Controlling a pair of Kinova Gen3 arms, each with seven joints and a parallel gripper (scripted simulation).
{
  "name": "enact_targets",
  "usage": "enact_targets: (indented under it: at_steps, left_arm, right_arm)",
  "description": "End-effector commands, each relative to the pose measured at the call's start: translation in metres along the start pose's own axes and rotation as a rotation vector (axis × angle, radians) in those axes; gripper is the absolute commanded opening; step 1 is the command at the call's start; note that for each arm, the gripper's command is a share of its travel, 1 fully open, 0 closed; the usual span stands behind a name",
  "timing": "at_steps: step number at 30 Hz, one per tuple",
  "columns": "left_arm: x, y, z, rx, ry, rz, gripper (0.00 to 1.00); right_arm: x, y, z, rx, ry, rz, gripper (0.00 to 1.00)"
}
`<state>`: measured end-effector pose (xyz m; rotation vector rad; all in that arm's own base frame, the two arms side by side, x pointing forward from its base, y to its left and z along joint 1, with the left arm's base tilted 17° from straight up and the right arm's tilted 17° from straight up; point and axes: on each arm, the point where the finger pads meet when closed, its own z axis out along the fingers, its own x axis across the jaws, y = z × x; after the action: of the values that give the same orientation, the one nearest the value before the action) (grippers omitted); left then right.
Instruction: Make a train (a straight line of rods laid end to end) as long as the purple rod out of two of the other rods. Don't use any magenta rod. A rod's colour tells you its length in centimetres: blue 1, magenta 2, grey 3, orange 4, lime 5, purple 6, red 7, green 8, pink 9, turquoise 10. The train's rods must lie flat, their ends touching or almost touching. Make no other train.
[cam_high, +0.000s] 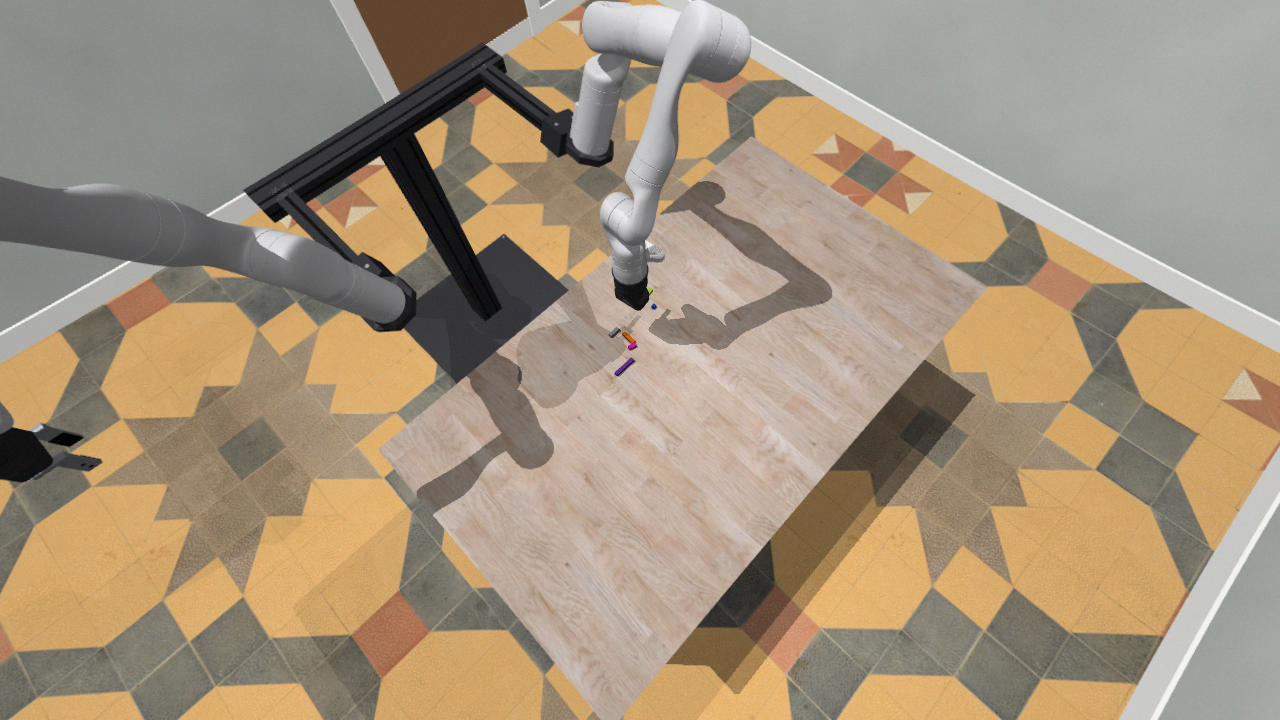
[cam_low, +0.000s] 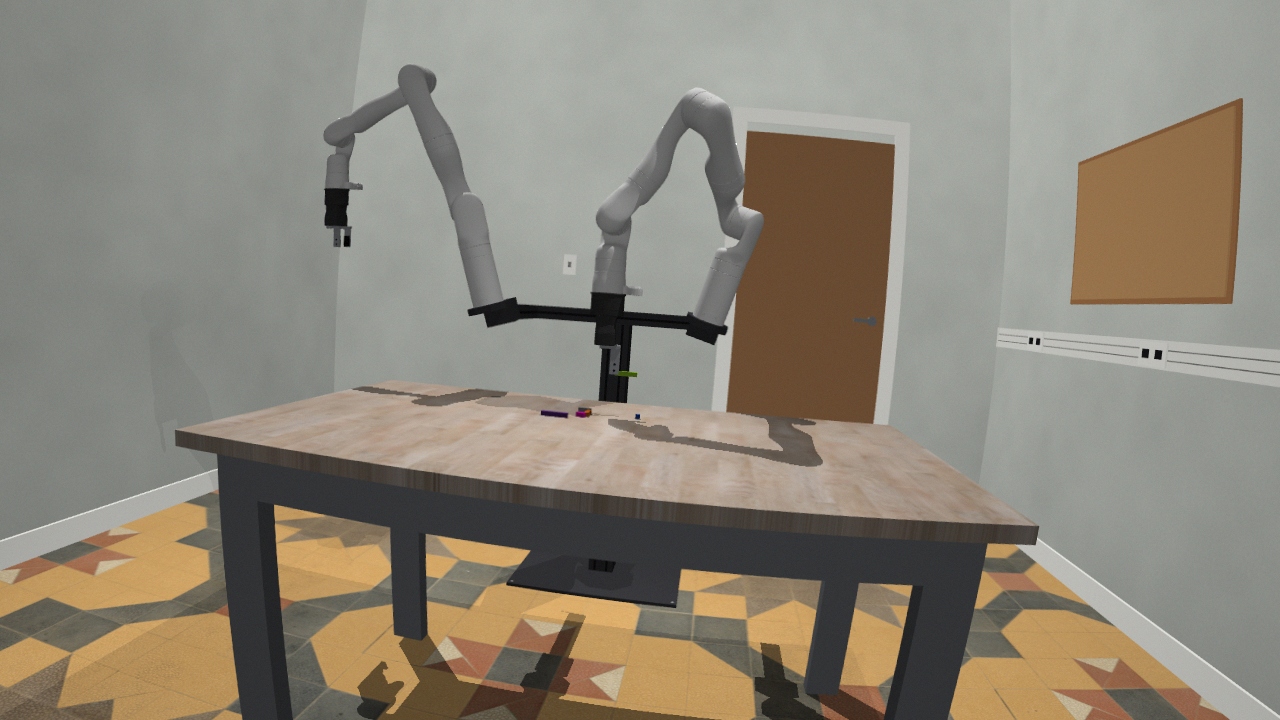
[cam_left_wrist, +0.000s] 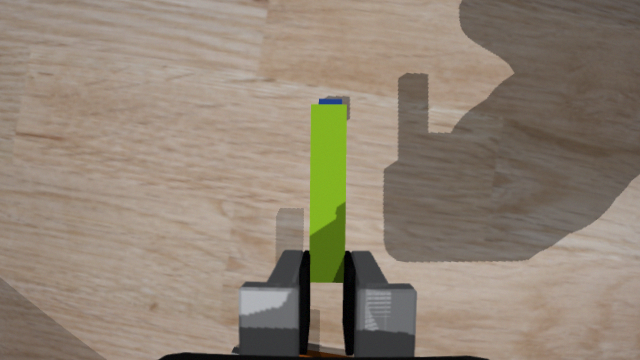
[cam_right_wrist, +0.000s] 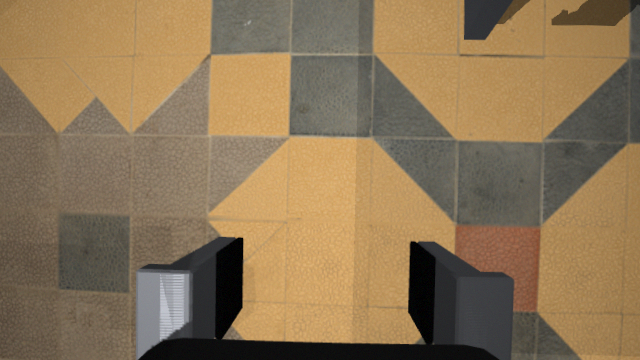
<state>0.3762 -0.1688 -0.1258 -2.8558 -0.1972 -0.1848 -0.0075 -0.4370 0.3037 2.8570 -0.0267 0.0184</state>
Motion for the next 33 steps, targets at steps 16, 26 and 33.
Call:
enact_targets:
  at_steps: [16,26,33]
  left_arm:
    - [0.001,0.000,0.057,-0.001,0.001,0.000,0.24]
    - [0.001,0.000,0.080,-0.001,0.001,0.000,0.24]
    - [0.001,0.000,0.083,-0.001,0.001,0.000,0.24]
  right_arm:
    - [0.000,0.000,-0.001,-0.002,0.000,0.000,1.00]
    - [0.000,0.000,-0.001,-0.002,0.000,0.000,1.00]
    - [0.000,0.000,-0.001,-0.002,0.000,0.000,1.00]
